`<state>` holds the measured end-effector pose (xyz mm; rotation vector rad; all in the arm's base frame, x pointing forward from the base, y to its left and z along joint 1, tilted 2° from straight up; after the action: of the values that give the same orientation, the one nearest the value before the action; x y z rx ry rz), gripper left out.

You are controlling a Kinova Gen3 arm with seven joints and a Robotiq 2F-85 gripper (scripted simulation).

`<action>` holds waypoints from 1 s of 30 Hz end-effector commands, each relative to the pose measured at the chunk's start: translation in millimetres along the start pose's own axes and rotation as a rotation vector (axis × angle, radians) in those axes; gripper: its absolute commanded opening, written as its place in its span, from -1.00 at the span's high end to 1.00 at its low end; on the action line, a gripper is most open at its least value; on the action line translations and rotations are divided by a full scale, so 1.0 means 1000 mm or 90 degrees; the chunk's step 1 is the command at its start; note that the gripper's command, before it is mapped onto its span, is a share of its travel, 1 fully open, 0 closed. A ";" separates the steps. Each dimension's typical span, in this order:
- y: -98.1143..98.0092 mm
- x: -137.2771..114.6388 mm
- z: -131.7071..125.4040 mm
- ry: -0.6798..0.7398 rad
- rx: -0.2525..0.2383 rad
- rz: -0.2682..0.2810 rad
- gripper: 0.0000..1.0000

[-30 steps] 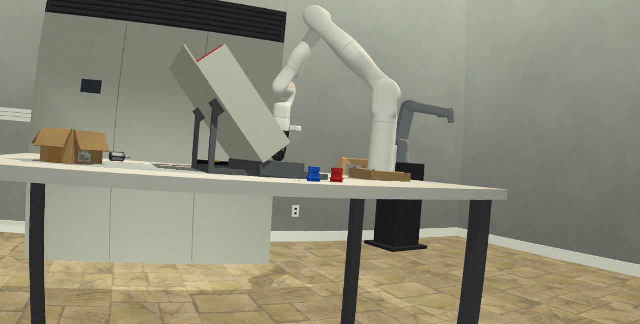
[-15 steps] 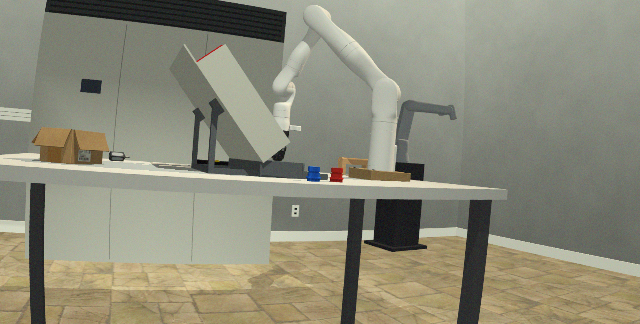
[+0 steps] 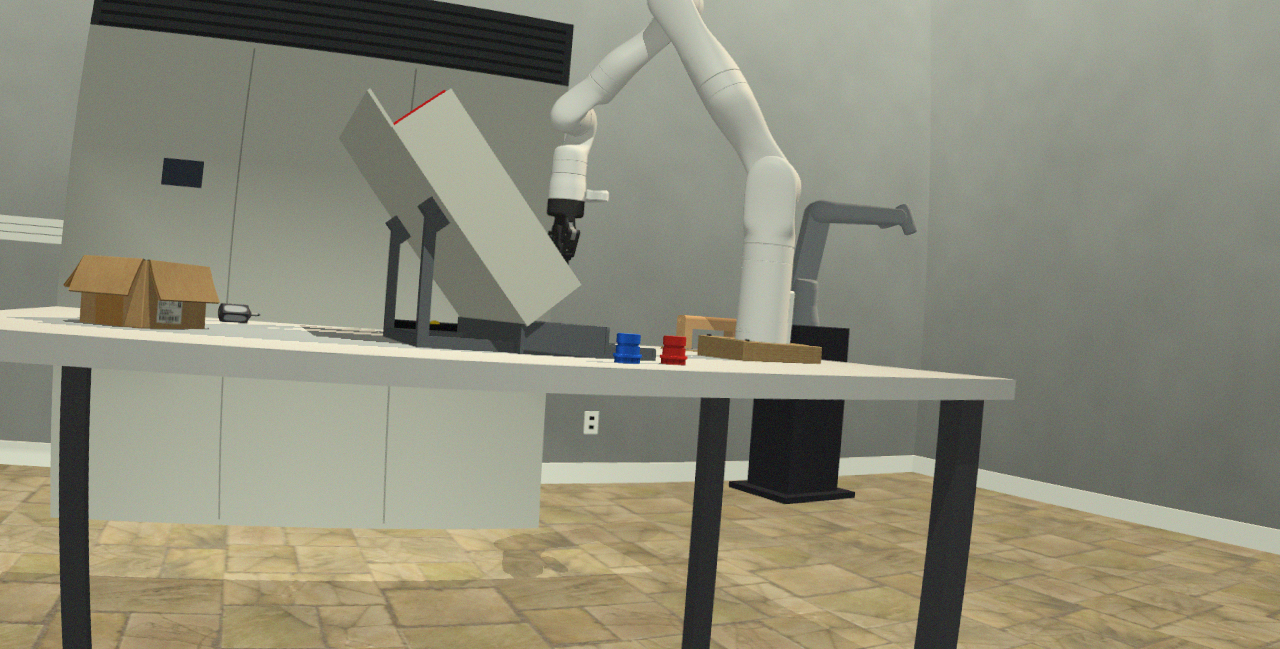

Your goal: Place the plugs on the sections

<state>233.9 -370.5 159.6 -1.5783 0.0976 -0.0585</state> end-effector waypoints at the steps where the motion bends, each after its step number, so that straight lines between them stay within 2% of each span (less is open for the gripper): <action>1: -0.011 0.003 -0.002 0.003 -0.008 -0.006 1.00; 3: -0.011 0.004 -0.004 0.000 -0.001 -0.001 1.00; 19: -0.011 0.004 -0.004 0.000 -0.001 -0.001 1.00; 20: -0.030 0.071 -0.003 -0.002 -0.001 -0.002 1.00; 23: -0.036 0.085 -0.003 -0.002 -0.001 -0.002 1.00; 27: -0.051 0.138 -0.002 -0.002 -0.001 -0.002 1.00; 30: -0.051 0.138 -0.002 -0.002 -0.001 -0.002 1.00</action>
<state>355.7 -385.7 212.9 -1.5874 0.0820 -0.0857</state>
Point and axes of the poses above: the point where the finger pads meet when closed, its own y axis out along the fingers, its own z axis across the jaws, x = y × z, the point moved 6 cm from there along -y, back along the fingers
